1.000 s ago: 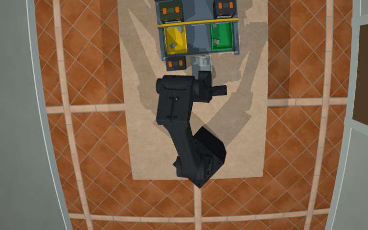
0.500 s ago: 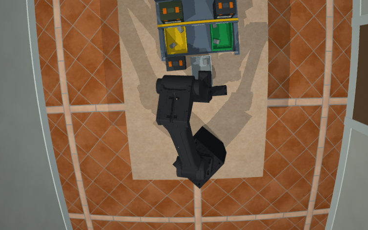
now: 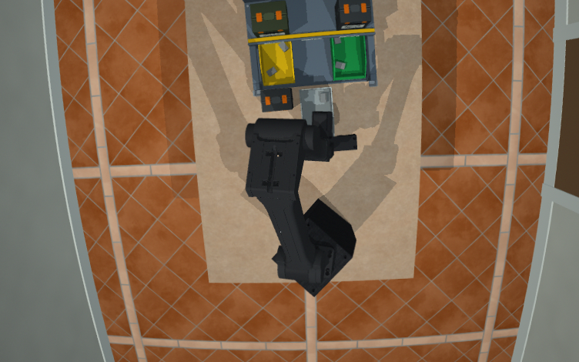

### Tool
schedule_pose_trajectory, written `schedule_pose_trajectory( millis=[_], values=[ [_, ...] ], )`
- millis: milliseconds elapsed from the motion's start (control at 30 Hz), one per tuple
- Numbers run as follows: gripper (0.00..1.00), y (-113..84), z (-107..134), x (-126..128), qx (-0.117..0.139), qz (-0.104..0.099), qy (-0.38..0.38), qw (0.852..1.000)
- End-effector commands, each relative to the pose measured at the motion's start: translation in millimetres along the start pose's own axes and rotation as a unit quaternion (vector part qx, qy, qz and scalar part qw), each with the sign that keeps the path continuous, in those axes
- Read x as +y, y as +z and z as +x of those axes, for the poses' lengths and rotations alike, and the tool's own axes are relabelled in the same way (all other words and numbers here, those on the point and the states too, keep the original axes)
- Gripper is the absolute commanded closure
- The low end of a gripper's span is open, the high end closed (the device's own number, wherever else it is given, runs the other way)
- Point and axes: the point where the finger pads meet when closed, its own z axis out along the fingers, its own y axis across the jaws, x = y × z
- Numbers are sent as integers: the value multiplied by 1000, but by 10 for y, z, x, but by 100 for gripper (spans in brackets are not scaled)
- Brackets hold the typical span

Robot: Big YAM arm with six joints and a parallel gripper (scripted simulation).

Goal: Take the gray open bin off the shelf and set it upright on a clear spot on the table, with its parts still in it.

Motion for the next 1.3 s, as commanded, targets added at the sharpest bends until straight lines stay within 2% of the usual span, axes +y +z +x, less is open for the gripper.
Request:
schedule_pose_trajectory(
  millis=[0, 600, 633, 1267],
  values=[
    [100, 31, 26, 33, 0, -4, 1, 1000],
    [100, 31, 26, 33, 0, -4, 1, 1000],
    [10, 31, 26, 33, 0, -4, 1, 1000],
    [10, 29, 29, 5, 0, -1, 1, 1000]
  ],
)
